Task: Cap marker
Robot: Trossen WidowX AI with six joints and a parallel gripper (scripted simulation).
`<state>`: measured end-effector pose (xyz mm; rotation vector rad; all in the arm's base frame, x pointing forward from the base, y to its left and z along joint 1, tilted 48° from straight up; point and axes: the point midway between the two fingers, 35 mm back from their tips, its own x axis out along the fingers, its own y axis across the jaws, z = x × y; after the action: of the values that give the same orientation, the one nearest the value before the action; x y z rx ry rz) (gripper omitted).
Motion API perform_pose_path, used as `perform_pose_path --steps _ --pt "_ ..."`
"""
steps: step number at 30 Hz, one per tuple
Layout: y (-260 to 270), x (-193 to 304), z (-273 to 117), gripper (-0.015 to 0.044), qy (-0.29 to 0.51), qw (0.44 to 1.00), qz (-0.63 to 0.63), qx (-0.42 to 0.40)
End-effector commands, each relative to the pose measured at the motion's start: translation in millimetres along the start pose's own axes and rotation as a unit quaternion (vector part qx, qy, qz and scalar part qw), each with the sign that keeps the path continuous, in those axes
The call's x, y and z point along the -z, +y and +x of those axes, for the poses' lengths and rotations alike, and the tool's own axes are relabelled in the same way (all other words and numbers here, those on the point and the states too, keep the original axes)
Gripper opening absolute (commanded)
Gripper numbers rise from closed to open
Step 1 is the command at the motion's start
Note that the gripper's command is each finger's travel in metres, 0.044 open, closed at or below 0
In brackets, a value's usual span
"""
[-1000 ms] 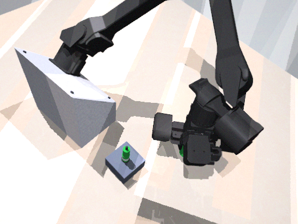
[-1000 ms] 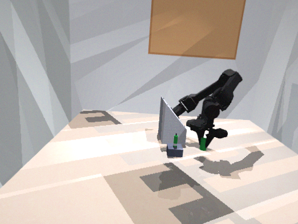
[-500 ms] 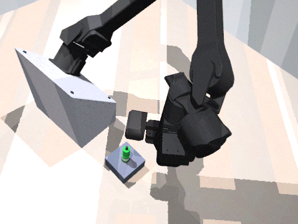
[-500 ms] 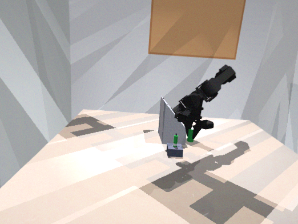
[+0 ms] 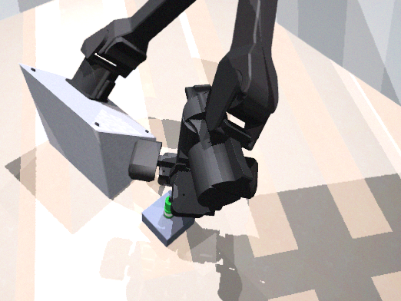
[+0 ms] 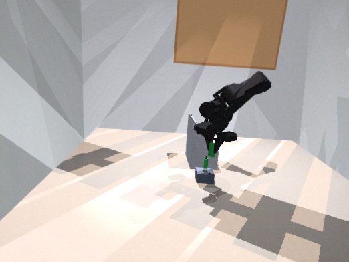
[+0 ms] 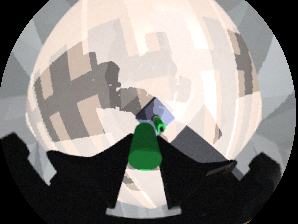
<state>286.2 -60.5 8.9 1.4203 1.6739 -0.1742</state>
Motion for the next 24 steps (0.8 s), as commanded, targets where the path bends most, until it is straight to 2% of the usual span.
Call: perform_pose_path --steps 1,8,24 --pt "-19 1 -5 0.0 0.005 1.0 0.001 0.0" --pt "-31 2 -7 0.0 0.009 1.0 0.0 -0.002" --pt "-30 2 12 0.0 0.008 1.0 0.0 -0.002"
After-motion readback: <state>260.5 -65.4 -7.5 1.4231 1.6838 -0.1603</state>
